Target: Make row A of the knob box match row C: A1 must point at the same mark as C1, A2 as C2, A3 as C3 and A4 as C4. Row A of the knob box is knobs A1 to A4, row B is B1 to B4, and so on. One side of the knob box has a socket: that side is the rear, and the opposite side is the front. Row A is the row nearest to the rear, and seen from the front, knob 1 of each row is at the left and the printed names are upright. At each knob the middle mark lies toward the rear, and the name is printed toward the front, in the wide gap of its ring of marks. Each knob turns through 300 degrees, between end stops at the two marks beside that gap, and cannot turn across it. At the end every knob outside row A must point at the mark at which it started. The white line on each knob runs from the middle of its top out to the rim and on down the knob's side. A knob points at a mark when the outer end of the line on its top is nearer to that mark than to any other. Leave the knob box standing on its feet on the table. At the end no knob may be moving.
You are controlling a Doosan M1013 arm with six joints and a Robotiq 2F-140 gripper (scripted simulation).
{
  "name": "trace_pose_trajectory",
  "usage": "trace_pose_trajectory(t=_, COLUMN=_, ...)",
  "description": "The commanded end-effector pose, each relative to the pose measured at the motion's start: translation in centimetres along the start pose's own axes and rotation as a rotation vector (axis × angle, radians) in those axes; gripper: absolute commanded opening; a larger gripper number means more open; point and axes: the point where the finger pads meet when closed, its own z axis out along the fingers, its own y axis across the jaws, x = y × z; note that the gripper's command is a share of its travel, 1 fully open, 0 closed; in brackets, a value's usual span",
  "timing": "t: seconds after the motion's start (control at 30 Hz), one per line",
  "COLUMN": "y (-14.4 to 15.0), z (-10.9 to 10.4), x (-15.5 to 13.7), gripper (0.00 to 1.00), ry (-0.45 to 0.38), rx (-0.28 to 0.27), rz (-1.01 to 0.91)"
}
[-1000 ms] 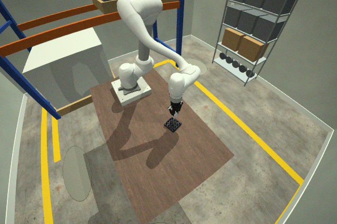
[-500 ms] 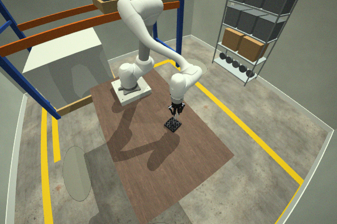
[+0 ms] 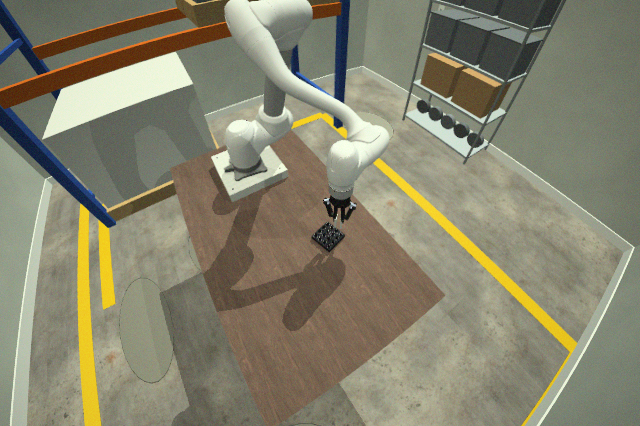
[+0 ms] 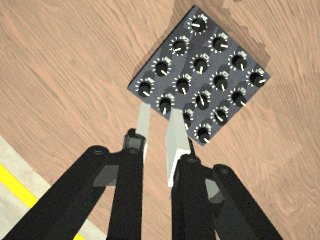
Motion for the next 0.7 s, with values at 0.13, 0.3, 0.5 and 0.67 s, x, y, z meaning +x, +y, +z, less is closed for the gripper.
trace_pose_trajectory(t=0.13, y=-1.0, z=-0.4, x=0.5, gripper=0.12, ry=0.01, rx=-0.006, rz=0.267)
trace_pose_trajectory(t=0.3, y=-1.6, z=-0.7, x=0.9, gripper=0.12, ry=0.011, rx=-0.005, rz=0.44)
trace_pose_trajectory(t=0.5, y=-1.7, z=-0.7, x=0.9, gripper=0.12, ry=0.011, rx=-0.005, rz=0.458)
trace_pose_trajectory(t=0.67, y=-1.7, z=-0.7, x=0.9, gripper=0.12, ry=0.011, rx=-0.005, rz=0.458)
